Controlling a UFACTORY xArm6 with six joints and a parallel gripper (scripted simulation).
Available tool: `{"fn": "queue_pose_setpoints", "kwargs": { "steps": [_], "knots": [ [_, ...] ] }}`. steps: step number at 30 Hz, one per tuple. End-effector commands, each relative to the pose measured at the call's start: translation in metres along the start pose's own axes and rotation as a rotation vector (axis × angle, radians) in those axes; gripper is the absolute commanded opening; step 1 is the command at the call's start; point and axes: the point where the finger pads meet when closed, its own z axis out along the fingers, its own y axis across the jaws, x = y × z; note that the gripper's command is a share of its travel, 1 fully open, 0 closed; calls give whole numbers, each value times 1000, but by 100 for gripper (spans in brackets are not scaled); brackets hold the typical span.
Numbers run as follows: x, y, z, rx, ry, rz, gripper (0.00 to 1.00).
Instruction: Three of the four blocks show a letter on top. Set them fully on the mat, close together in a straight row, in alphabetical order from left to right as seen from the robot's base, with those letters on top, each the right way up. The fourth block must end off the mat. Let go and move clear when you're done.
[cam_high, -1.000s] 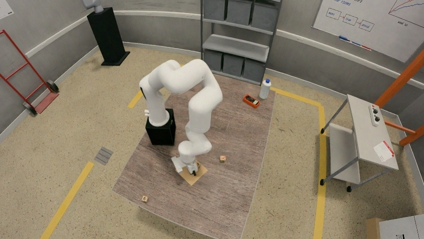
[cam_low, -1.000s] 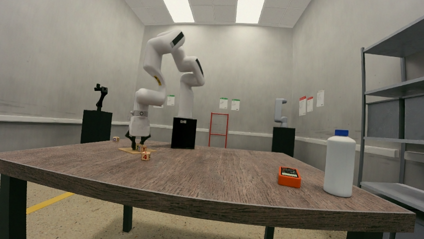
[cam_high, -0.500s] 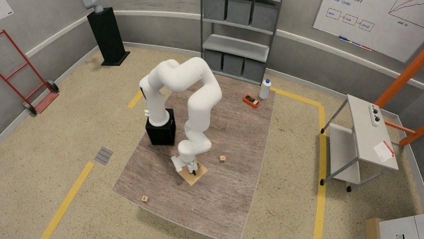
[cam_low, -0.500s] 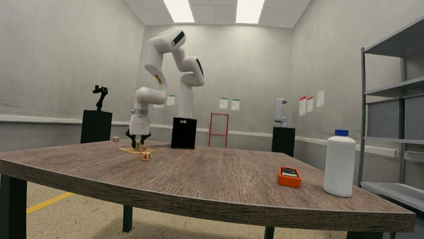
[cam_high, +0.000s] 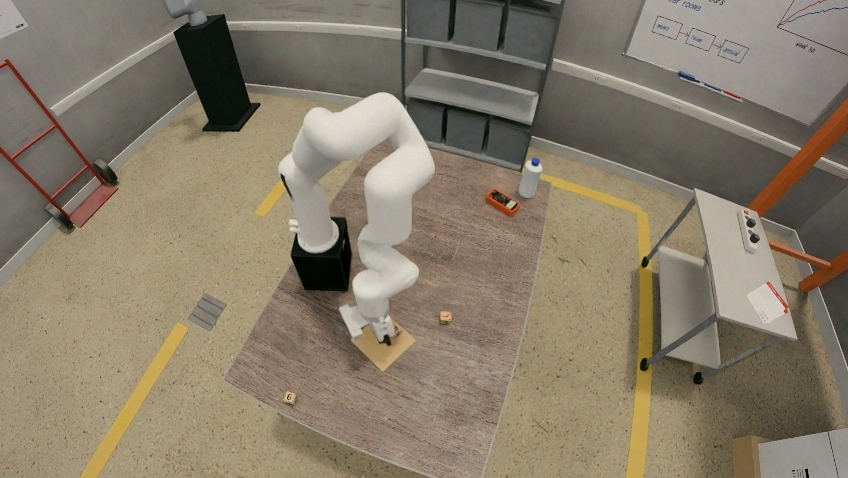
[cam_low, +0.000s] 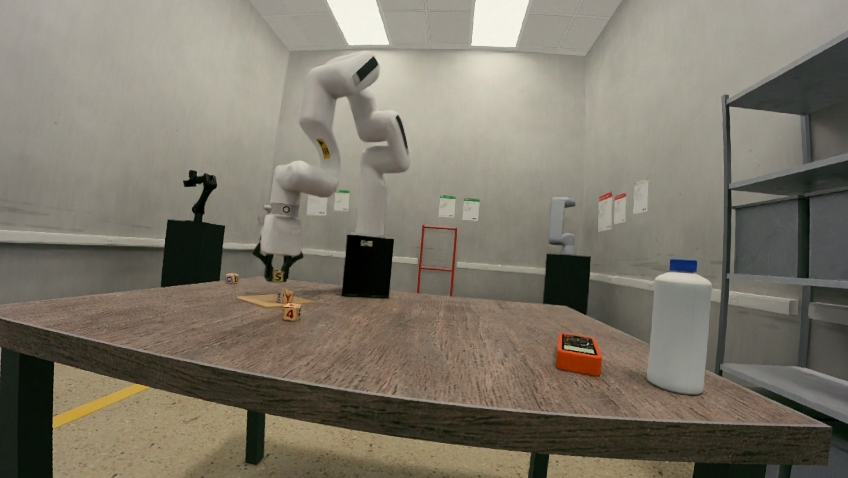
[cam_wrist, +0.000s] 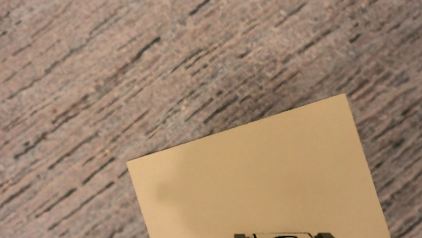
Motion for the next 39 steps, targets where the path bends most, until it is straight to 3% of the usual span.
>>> {"fn": "queue_pose_setpoints", "kwargs": {
  "steps": [1,15,39],
  "knots": [
    [0,-1,-9,-17,3,1,28],
    [0,-2,-41,-17,2,1,28],
    [0,-2,-55,-17,2,1,28]
  ]
}}
